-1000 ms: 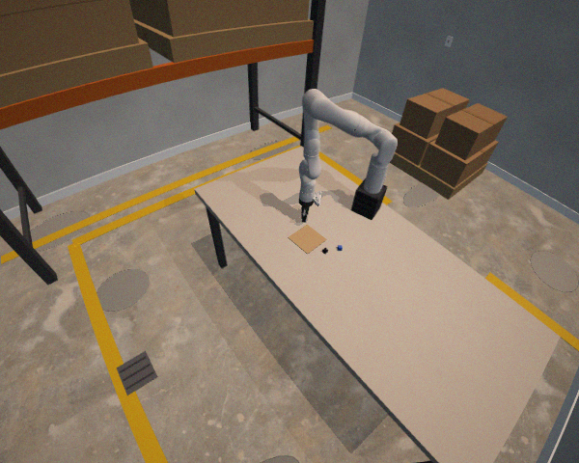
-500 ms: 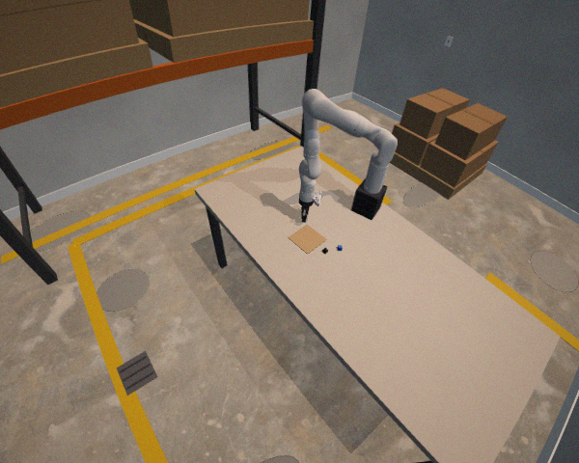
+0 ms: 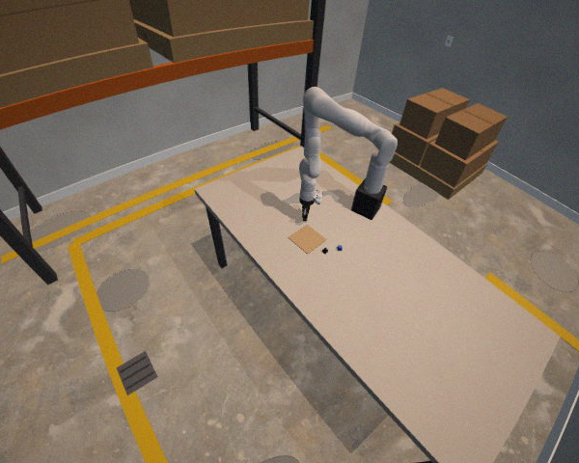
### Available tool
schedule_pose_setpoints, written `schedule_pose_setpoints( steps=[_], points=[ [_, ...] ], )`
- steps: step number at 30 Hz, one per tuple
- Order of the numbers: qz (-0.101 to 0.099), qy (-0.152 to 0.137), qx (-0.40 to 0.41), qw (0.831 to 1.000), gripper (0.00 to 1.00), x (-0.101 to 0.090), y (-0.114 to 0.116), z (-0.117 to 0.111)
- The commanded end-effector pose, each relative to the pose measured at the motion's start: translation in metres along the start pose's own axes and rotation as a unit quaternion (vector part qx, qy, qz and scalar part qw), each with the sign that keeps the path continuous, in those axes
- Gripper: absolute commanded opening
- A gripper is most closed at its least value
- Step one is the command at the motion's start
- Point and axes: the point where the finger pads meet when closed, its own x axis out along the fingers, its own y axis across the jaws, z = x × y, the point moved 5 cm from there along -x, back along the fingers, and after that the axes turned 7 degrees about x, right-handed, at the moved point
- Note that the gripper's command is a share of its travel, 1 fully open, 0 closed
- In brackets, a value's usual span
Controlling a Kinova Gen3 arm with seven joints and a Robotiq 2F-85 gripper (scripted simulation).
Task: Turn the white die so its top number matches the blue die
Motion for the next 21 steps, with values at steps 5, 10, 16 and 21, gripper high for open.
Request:
schedule_pose_setpoints(
  steps=[5,10,16,21],
  points=[
    [0.004,-0.005,0.001,1.0,0.15,-0.042,0.002,0.003],
    [0.004,-0.005,0.001,1.0,0.15,-0.074,0.001,0.003],
    [0.004,-0.005,0.001,1.0,0.15,-0.089,0.001,0.003],
    [0.004,-0.005,0.001,1.0,0.15,-0.093,0.001,0.003]
  ],
)
